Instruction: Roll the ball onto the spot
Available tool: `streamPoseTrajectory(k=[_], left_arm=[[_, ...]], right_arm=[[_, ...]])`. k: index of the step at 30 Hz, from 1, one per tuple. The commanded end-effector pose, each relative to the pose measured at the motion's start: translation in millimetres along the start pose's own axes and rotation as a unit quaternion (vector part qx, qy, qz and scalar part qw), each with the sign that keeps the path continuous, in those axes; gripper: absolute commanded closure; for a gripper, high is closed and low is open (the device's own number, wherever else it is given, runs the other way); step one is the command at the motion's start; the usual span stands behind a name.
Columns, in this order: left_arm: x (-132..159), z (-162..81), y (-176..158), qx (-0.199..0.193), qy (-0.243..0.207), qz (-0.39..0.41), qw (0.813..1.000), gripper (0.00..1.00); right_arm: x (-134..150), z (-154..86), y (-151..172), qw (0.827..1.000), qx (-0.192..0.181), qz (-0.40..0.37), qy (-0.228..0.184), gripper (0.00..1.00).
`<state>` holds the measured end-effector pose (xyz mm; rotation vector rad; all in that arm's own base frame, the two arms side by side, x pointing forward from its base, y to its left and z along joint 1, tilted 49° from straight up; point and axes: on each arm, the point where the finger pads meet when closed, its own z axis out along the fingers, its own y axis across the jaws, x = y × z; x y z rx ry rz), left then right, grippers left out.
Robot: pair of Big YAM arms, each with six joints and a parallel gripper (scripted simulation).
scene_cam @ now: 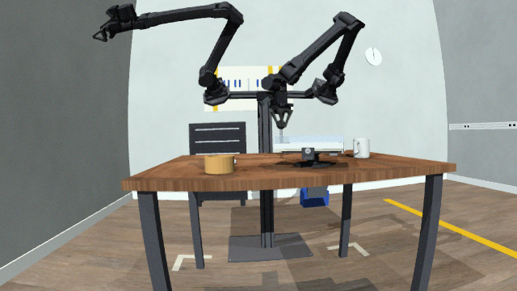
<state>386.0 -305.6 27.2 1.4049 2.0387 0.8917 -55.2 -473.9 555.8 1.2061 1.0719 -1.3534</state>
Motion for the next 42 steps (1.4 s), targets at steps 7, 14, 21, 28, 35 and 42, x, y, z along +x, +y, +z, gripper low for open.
streamPoseTrajectory(k=[7, 14, 21, 28, 35, 42], left_arm=[[-26.0, -8.9, -1.4, 0.002, -0.012, 0.012, 1.000, 1.00], [-30.7, -11.4, 0.5, 0.001, -0.014, 0.010, 1.000, 1.00], [-32.7, -12.4, 1.6, 0.000, -0.017, 0.007, 1.000, 1.00], [-32.0, -15.0, 3.7, 0.000, -0.017, 0.007, 1.000, 1.00], [-32.6, -20.6, 10.0, -0.002, -0.021, 0.002, 1.000, 1.00], [-33.7, -22.9, 13.0, -0.003, -0.025, -0.002, 1.000, 1.00]], right_arm=[[-37.6, -7.0, -9.3, 0.999, 0.008, -0.001, -0.038, 0.00], [-37.6, -7.0, -9.3, 0.999, 0.008, -0.001, -0.038, 0.00], [-37.6, -7.0, -9.3, 0.999, 0.008, -0.001, -0.038, 0.00], [-37.6, -7.0, -9.3, 0.999, 0.008, -0.001, -0.038, 0.00], [-37.6, -7.0, -9.3, 0.999, 0.008, -0.001, -0.038, 0.00], [-37.6, -7.0, -9.3, 0.999, 0.008, -0.001, -0.038, 0.00]])
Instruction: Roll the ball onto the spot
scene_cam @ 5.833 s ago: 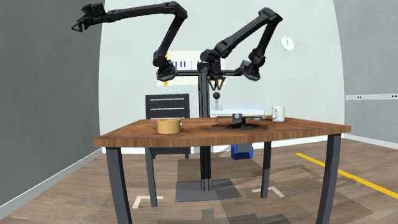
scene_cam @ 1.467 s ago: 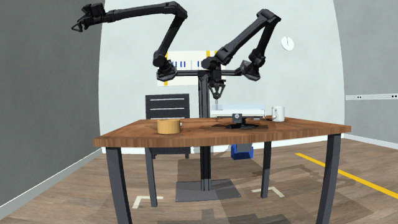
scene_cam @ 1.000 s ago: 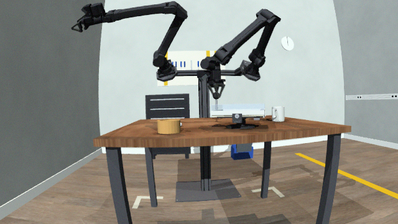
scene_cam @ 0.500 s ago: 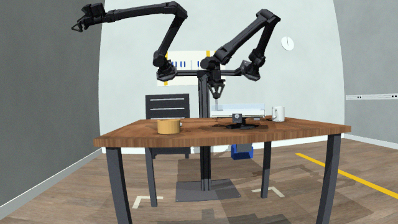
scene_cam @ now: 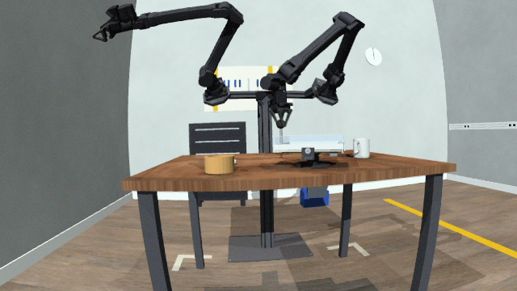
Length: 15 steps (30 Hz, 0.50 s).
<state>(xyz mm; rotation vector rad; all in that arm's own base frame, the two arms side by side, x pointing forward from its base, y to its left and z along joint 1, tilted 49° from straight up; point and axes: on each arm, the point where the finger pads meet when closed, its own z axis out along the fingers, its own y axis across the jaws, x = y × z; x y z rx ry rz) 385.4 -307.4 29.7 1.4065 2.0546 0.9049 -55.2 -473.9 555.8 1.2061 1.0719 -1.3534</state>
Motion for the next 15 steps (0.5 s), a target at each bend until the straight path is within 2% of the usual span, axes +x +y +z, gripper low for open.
streamPoseTrajectory(k=[1, 15], left_arm=[[-31.8, -20.9, 11.9, -0.006, -0.035, -0.004, 0.999, 1.00], [-30.4, -21.2, 14.1, -0.008, -0.040, -0.010, 0.999, 1.00]], right_arm=[[-37.6, -7.0, -9.3, 0.999, 0.008, -0.001, -0.038, 0.00], [-37.6, -7.0, -9.3, 0.999, 0.008, -0.001, -0.038, 0.00]])
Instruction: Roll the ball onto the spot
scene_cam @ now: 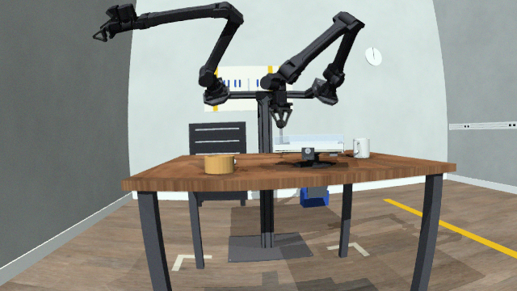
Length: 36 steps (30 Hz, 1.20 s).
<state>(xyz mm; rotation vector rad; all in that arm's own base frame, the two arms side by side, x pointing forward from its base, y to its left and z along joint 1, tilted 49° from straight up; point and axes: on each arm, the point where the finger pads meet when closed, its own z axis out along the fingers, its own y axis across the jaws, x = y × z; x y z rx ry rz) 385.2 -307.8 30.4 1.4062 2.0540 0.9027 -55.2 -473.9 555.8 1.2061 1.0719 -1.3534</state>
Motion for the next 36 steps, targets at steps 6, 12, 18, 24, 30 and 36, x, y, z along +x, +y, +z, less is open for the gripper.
streamPoseTrajectory(k=[6, 12, 18, 24, 30, 36], left_arm=[[-24.1, -14.1, 17.2, -0.009, -0.034, -0.014, 0.999, 1.00], [-10.1, -3.6, 14.5, -0.006, -0.021, -0.012, 1.000, 1.00], [-5.4, -0.7, 14.8, -0.006, -0.018, -0.013, 1.000, 1.00], [2.1, 2.0, 12.2, -0.006, -0.016, -0.012, 1.000, 1.00], [9.0, 8.3, 6.3, -0.004, -0.012, -0.007, 1.000, 1.00], [10.7, 5.6, 9.5, -0.005, -0.013, -0.009, 1.000, 1.00]], right_arm=[[-37.6, -7.0, -9.3, 0.999, 0.008, -0.001, -0.038, 0.00], [-37.6, -7.0, -9.3, 0.999, 0.008, -0.001, -0.038, 0.00], [-37.6, -7.0, -9.3, 0.999, 0.008, -0.001, -0.038, 0.00], [-37.6, -7.0, -9.3, 0.999, 0.008, -0.001, -0.038, 0.00], [-37.6, -7.0, -9.3, 0.999, 0.008, -0.001, -0.038, 0.00], [-37.6, -7.0, -9.3, 0.999, 0.008, -0.001, -0.038, 0.00]])
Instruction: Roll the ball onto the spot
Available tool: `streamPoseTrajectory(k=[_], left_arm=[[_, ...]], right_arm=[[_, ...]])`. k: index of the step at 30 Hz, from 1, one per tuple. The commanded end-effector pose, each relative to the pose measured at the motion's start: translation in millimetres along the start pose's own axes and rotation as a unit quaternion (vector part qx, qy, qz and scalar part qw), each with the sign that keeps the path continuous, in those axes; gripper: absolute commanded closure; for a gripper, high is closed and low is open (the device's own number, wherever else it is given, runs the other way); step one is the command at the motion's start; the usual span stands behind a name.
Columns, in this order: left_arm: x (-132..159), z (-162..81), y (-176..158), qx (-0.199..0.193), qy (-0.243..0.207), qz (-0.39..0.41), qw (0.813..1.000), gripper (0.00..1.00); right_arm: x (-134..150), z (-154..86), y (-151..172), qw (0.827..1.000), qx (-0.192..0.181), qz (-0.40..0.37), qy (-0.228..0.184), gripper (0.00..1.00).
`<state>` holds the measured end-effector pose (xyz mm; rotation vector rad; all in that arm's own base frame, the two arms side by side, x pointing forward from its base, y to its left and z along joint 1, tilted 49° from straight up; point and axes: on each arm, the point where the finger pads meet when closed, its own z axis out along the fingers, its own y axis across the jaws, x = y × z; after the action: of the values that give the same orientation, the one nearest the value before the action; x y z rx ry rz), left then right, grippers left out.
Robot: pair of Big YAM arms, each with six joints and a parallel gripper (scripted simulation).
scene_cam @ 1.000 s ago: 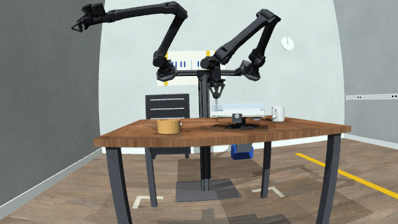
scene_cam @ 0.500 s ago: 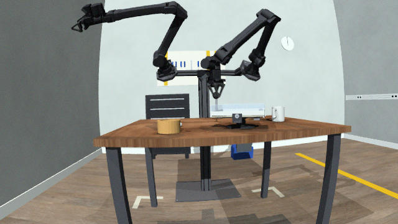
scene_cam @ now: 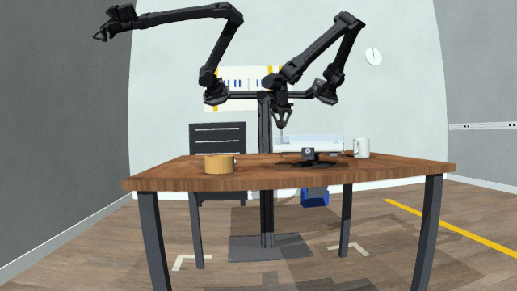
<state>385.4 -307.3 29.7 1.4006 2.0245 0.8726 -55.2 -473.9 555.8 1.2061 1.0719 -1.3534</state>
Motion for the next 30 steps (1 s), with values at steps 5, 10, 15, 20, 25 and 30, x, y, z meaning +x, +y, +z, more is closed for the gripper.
streamPoseTrajectory(k=[5, 10, 15, 20, 25, 30], left_arm=[[12.2, 5.9, 8.5, -0.001, 0.007, -0.004, 1.000, 1.00], [13.5, 6.3, 8.3, -0.001, 0.008, -0.004, 1.000, 1.00], [13.9, 6.5, 8.3, -0.002, 0.007, -0.004, 1.000, 1.00], [15.4, 7.8, 6.6, -0.001, 0.009, -0.001, 1.000, 1.00], [15.5, 8.9, 5.3, 0.000, 0.010, -0.001, 1.000, 1.00], [15.9, 9.6, 4.5, 0.000, 0.011, 0.000, 1.000, 1.00]], right_arm=[[-37.6, -7.0, -9.3, 0.999, 0.008, -0.001, -0.038, 0.00], [-37.6, -7.0, -9.3, 0.999, 0.008, -0.001, -0.038, 0.00], [-37.6, -7.0, -9.3, 0.999, 0.008, -0.001, -0.038, 0.00], [-37.6, -7.0, -9.3, 0.999, 0.008, -0.001, -0.038, 0.00], [-37.6, -7.0, -9.3, 0.999, 0.008, -0.001, -0.038, 0.00], [-37.6, -7.0, -9.3, 0.999, 0.008, -0.001, -0.038, 0.00]])
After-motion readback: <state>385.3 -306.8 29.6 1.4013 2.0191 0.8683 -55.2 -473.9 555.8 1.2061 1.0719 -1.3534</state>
